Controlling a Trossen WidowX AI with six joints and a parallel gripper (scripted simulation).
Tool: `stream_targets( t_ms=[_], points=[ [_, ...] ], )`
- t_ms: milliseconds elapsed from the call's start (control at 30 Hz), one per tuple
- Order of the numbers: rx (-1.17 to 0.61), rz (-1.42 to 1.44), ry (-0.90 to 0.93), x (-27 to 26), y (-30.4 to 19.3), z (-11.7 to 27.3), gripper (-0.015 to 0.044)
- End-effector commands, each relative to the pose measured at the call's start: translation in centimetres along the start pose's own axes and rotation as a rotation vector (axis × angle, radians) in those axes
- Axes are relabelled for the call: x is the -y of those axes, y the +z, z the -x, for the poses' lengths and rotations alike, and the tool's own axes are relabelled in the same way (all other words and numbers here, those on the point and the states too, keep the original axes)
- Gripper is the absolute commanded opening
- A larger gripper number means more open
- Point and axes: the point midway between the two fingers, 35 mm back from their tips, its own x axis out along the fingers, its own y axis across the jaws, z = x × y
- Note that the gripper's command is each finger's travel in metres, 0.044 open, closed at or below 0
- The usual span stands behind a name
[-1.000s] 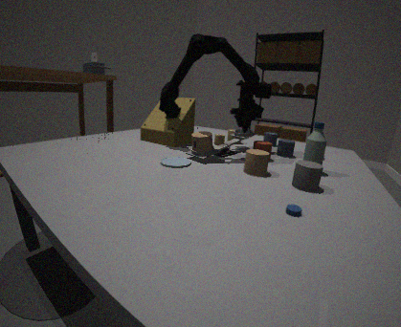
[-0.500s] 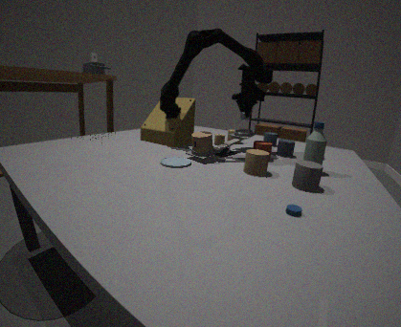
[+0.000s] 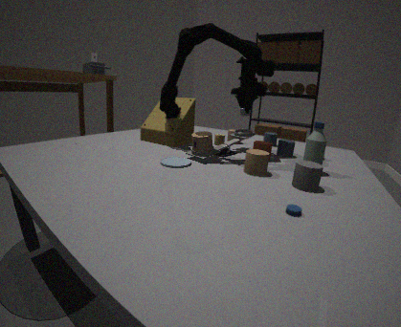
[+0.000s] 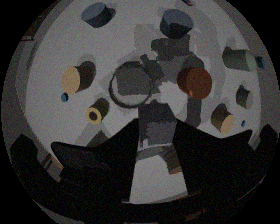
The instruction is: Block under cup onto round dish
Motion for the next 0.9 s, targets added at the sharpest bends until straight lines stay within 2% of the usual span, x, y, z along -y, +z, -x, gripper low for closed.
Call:
stream_targets(
  t_ms=[0, 300, 867],
  points=[
    [0.022, -0.008, 0.015, 3.1, -2.1, -0.5, 0.0000],
    [0.070, 0.000, 0.029, 8.1, -6.8, -1.9, 0.0000],
    [0.065, -0.026, -0.046, 14.5, -20.6, -4.9, 0.0000]
  ],
)
